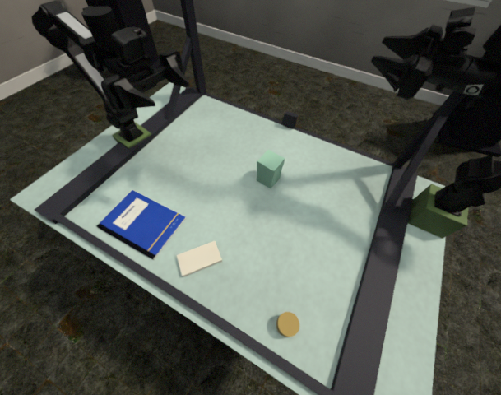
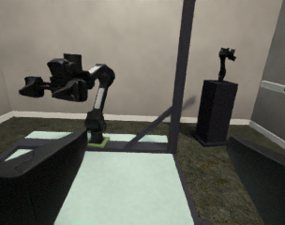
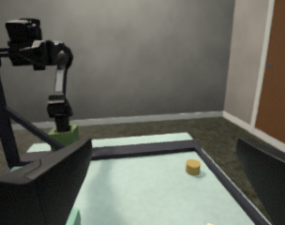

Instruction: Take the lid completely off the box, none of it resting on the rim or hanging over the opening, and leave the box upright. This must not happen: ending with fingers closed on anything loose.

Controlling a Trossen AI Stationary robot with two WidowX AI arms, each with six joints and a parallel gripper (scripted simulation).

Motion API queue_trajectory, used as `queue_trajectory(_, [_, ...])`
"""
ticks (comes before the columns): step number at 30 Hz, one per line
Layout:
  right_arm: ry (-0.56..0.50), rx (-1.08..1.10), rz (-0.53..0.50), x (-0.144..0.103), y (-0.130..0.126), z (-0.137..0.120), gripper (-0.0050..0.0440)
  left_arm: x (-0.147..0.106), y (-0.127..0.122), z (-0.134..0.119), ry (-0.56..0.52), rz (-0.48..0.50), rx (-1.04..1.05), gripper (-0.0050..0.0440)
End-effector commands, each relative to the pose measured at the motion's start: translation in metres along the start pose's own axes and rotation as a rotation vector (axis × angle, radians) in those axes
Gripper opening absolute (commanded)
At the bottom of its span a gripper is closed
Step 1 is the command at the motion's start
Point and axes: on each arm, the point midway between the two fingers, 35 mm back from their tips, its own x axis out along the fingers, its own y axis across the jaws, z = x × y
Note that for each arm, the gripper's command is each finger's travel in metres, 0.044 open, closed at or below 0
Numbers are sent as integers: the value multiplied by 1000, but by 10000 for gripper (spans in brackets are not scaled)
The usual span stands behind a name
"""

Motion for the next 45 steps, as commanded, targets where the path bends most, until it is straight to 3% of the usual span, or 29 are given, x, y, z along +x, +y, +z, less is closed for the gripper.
queue_trajectory(1, [-15, 0, 0, -1, 0, 6, 440, -1, 0, 6, -15, 0, 0, 440])
queue_trajectory(18, [-15, 0, 0, -1, 0, 6, 440, -1, 0, 6, -15, 0, 0, 440])
queue_trajectory(19, [-15, 0, 0, -1, 0, 6, 440, -1, 0, 6, -15, 0, 0, 416])
queue_trajectory(23, [11, -1, 1, 3, 5, -9, 440, 9, 3, 7, 19, 5, 16, 416])
queue_trajectory(27, [32, -1, 6, 10, 18, -30, 440, 31, 10, -4, 129, 17, 44, 416])
queue_trajectory(32, [75, 4, 14, 23, 44, -71, 440, 73, 28, -33, 349, 32, 90, 416])
queue_trajectory(34, [75, 4, 14, 23, 44, -71, 440, 73, 28, -33, 349, 32, 90, 416])
queue_trajectory(42, [138, 2, 28, 41, 83, -131, 440, 126, 62, -94, 680, 28, 131, 416])
queue_trajectory(45, [134, 11, 32, 52, 97, -140, 440, 139, 74, -118, 787, 19, 136, 416])
